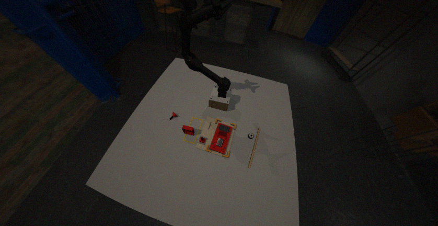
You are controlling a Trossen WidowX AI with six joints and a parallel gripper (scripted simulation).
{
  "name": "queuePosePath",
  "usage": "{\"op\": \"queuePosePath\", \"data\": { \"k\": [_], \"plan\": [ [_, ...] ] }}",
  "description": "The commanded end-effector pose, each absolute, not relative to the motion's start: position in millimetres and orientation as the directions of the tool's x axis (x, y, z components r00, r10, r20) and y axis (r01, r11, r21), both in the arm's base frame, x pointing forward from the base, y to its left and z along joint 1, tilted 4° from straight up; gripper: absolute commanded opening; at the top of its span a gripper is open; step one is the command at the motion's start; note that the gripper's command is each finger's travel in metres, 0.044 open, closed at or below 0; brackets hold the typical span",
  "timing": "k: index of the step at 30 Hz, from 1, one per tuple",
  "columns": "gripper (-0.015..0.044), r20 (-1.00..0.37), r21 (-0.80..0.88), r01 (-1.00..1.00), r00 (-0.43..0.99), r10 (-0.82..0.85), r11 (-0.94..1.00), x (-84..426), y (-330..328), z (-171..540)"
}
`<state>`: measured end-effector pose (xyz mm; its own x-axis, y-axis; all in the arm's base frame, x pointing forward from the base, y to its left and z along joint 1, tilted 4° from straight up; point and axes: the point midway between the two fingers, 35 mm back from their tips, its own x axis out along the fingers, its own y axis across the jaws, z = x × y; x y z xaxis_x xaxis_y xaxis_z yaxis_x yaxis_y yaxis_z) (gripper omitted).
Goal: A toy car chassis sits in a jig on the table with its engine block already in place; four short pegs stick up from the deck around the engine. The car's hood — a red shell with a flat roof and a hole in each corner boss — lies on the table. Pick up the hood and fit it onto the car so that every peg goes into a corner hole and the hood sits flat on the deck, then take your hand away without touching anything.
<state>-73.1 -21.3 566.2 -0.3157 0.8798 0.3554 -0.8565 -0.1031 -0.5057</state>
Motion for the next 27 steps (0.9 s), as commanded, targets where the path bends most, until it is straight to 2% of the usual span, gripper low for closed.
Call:
{"op": "queuePosePath", "data": {
  "k": [1,8,9,17,27],
  "plan": [
    [0.0194,0.353,-0.502,-0.859,-0.311,0.883,-0.102,-72.7,-19.4,566.1],
    [0.0011,0.238,-0.364,-0.931,-0.125,0.963,-0.03,-50.6,47.2,559.0],
    [0.0,0.219,-0.341,-0.94,-0.094,0.971,-0.014,-45.5,56.9,557.1],
    [0.0,0.058,-0.15,-0.975,0.156,0.986,0.163,8.6,122.8,534.7],
    [0.0,-0.131,0.056,-0.899,0.426,0.895,0.435,94.6,169.3,490.7]
  ]
}}
